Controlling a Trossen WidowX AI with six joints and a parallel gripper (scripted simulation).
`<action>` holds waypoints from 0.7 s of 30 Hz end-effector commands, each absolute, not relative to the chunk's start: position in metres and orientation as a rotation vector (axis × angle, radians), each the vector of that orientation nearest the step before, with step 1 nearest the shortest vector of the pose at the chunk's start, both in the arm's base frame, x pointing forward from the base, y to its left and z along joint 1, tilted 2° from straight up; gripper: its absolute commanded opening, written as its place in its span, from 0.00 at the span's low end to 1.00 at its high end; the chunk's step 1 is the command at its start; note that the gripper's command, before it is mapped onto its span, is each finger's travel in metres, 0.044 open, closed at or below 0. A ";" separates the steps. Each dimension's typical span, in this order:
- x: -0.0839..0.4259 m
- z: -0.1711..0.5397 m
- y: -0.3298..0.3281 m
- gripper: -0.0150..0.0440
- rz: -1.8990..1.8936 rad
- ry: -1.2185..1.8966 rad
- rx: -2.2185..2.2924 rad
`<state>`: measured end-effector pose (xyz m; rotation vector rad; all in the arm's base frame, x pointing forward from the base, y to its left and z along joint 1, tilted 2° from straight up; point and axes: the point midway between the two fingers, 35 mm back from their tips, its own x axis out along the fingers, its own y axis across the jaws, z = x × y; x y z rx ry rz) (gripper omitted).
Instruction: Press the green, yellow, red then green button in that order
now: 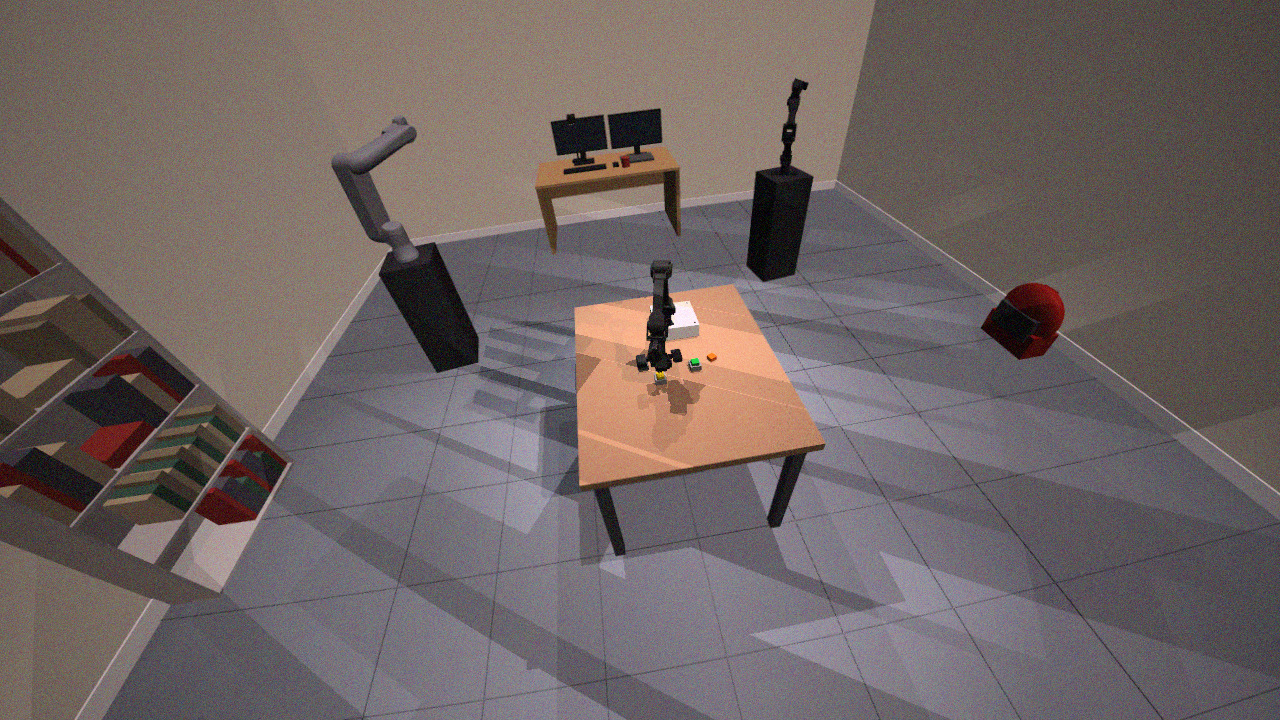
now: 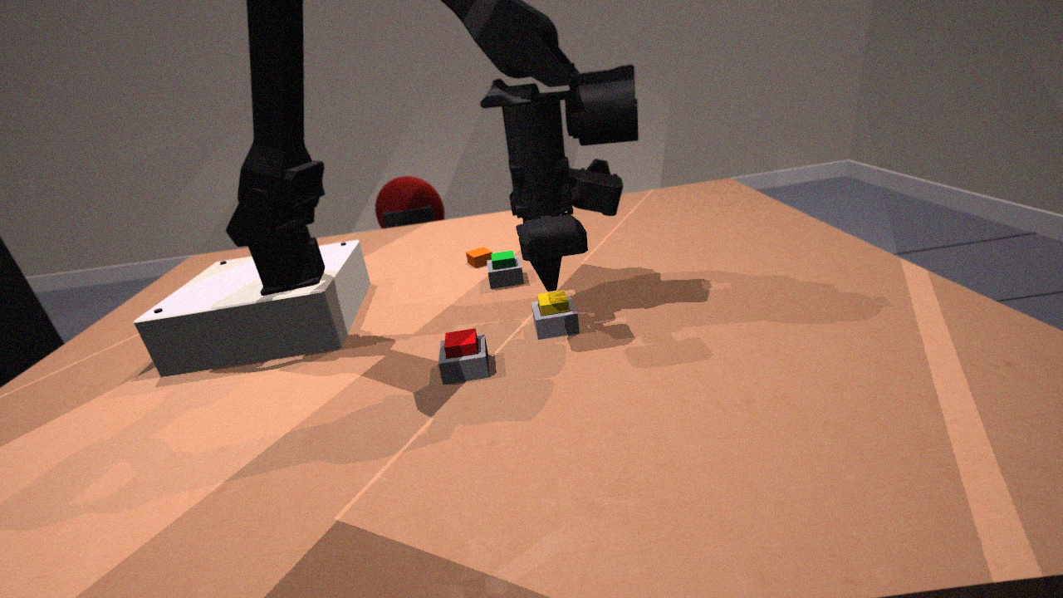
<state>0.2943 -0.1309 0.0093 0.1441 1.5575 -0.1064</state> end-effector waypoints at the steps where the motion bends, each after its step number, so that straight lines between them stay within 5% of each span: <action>1: 0.295 0.002 -0.131 0.29 -0.104 1.555 0.137; 21: 0.294 -0.010 -0.131 0.29 -0.104 1.555 0.137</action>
